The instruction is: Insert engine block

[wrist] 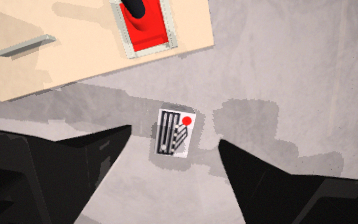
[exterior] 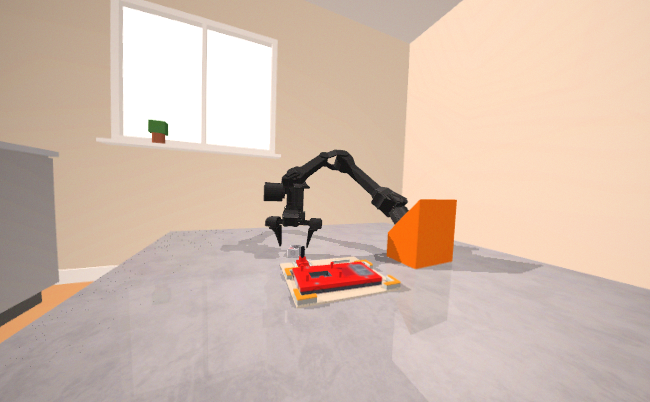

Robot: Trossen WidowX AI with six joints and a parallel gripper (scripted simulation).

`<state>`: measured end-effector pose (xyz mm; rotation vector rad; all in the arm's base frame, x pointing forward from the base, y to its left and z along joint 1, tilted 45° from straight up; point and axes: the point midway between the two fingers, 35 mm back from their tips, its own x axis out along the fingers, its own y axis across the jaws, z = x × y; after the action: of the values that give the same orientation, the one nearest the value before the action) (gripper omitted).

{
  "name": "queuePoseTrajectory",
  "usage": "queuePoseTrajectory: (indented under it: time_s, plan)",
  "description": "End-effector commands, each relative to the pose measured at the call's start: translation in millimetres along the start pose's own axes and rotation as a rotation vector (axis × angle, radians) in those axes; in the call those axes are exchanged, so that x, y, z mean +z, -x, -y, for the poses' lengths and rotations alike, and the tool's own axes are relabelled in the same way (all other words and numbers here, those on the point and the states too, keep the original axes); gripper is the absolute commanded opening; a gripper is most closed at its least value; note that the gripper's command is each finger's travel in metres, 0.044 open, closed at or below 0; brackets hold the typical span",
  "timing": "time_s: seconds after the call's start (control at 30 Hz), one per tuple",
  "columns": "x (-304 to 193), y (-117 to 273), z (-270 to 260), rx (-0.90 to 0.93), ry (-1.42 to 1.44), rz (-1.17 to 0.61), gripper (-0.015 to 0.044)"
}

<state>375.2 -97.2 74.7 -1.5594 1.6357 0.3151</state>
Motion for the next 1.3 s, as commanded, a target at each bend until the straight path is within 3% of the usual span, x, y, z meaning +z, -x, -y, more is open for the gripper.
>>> queuePoseTrajectory:
  time_s: [0.0, 0.13, 0.47, 0.77, 0.93, 1.27]
  plan:
    - [1, -7, -3, 0.005, 0.011, 0.001, 0.044]
    - [1, -10, -3, 0.005, 0.011, 0.0, 0.044]
    - [1, -10, -3, 0.005, 0.011, 0.0, 0.0177]
    - [1, -10, -3, 0.005, 0.011, 0.0, 0.0118]
    - [2, -3, -6, -0.001, 0.041, 0.015, 0.0]
    - [4, 23, -3, 0.0, 0.049, 0.023, 0.0]
